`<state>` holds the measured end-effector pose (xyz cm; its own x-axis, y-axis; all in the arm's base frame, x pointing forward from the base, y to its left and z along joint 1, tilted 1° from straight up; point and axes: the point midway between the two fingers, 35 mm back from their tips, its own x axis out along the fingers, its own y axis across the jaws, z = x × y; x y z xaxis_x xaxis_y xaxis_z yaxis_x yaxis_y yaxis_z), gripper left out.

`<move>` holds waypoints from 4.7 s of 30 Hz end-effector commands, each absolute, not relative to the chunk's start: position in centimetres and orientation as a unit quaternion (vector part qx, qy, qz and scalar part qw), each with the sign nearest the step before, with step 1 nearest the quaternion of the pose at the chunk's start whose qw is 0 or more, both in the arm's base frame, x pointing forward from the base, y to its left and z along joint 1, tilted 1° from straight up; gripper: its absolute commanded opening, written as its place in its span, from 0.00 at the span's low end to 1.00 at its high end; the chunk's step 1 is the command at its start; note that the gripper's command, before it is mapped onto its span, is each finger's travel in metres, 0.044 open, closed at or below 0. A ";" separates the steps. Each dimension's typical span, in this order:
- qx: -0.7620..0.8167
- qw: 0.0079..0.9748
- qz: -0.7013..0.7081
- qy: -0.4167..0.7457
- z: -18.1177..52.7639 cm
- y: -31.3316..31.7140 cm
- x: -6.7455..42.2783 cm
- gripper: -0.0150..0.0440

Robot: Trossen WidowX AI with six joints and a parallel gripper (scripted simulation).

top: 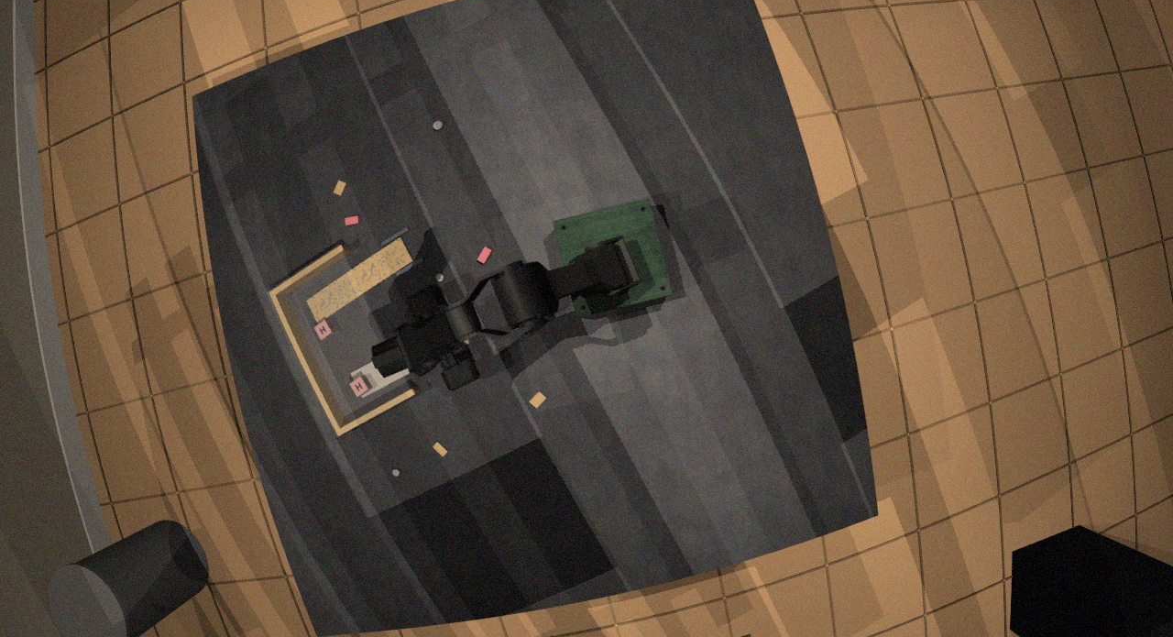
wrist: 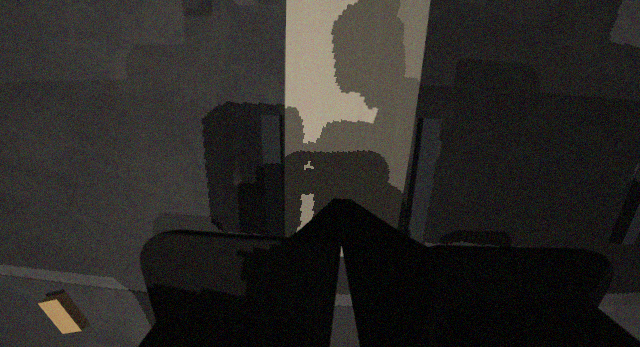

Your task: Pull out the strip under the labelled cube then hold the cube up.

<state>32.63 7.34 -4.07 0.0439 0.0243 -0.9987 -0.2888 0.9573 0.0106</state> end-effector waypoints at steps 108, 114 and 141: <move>-0.100 0.706 0.108 0.692 -5.2 2.1 17.2 0.25; -0.100 0.706 0.108 0.692 -5.2 2.1 17.2 0.25; -0.100 0.706 0.108 0.692 -5.2 2.1 17.2 0.25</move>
<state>18.03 2.22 -4.88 0.0413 0.0197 -0.9990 -0.2908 0.9568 0.0068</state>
